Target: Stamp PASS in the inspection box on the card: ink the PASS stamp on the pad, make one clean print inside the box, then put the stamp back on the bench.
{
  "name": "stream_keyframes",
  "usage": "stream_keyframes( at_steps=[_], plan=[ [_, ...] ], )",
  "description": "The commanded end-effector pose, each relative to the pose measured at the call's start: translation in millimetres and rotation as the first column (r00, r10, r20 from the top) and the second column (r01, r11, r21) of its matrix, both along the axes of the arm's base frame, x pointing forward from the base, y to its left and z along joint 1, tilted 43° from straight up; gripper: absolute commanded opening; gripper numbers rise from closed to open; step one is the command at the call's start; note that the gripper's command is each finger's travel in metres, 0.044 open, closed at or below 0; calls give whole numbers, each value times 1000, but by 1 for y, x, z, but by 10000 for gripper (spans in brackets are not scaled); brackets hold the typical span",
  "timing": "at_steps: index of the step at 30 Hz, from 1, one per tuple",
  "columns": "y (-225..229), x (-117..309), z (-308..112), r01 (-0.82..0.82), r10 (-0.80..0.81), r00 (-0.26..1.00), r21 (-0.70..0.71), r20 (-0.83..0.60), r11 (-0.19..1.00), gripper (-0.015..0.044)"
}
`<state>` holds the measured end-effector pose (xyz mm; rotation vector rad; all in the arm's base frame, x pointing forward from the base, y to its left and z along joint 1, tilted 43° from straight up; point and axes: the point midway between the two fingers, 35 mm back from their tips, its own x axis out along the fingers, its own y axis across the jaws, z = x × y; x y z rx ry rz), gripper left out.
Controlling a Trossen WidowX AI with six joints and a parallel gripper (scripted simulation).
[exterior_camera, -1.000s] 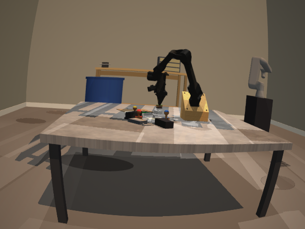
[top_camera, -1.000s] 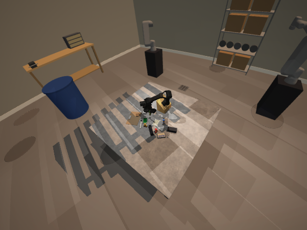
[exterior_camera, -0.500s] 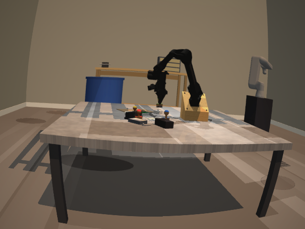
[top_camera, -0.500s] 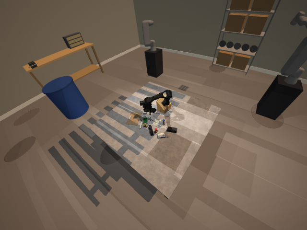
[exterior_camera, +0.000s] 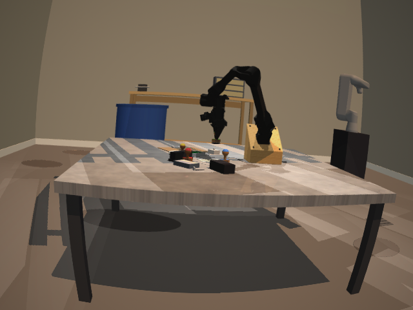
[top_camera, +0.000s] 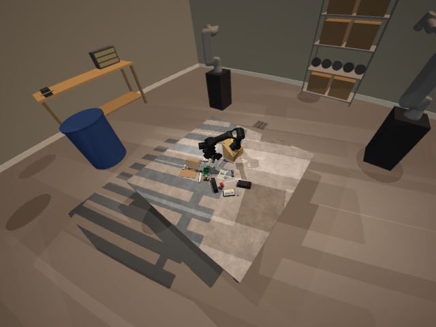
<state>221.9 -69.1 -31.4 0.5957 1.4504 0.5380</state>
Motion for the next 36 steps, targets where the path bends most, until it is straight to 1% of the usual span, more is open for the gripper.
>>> stream_keyframes(
  at_steps=[1, 26, 36],
  plan=[
    [-1, 0, 1, -6, 6, 1000, -3, 0, 1000, 0],
    [-18, 96, -1, -6, 6, 1000, -3, 7, 1000, 0],
    [-15, 99, -4, -6, 6, 1000, -3, 7, 1000, 0]
  ],
)
